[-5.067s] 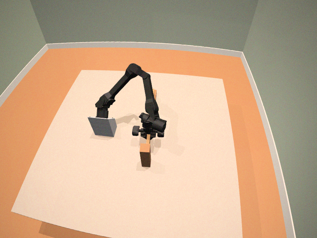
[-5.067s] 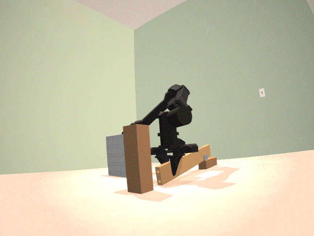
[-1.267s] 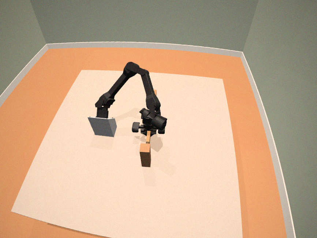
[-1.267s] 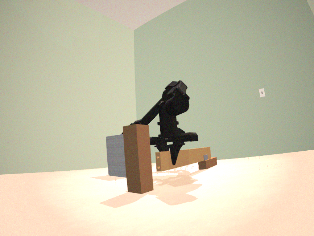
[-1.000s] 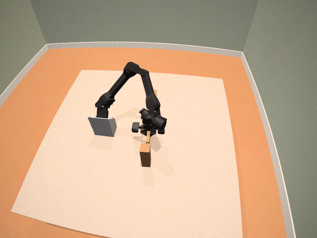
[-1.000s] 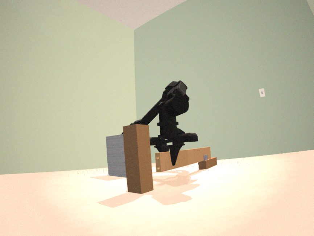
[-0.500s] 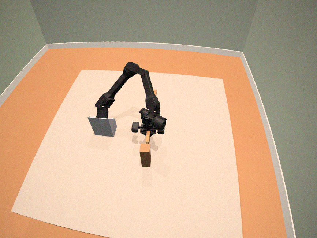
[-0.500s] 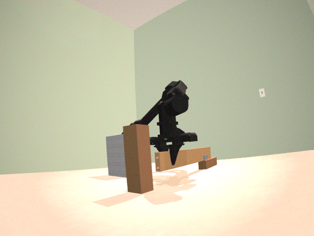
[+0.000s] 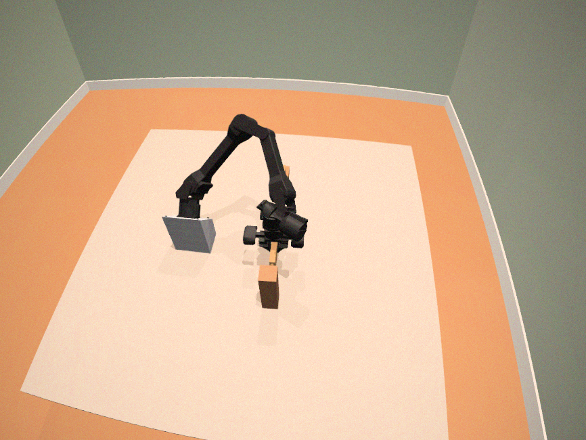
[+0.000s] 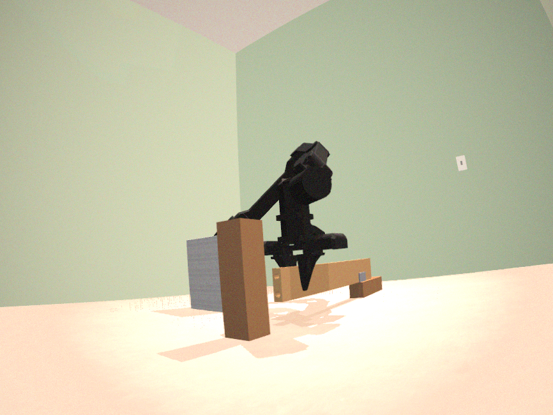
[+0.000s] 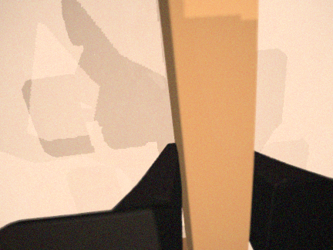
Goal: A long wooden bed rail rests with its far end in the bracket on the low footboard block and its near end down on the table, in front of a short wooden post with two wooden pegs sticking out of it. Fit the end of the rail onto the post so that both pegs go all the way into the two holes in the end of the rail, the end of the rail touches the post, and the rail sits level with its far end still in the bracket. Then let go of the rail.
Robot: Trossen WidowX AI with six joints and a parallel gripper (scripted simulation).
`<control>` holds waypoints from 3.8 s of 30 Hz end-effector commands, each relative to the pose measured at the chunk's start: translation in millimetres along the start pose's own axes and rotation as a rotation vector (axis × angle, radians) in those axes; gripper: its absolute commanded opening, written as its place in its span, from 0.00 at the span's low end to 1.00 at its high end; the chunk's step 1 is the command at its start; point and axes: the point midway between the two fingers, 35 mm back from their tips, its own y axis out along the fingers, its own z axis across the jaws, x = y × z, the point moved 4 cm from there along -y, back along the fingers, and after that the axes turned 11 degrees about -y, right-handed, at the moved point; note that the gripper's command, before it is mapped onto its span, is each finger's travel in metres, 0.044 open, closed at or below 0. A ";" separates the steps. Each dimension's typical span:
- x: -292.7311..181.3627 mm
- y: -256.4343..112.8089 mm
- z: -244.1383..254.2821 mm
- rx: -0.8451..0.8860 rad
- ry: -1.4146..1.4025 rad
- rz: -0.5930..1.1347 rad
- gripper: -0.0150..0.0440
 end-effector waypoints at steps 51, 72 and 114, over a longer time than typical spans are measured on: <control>-16.1 -3.4 2.3 -0.007 0.001 0.006 0.25; -22.0 -2.2 2.5 -0.007 0.001 0.006 0.25; -34.0 -2.8 5.2 -0.007 0.001 0.007 0.25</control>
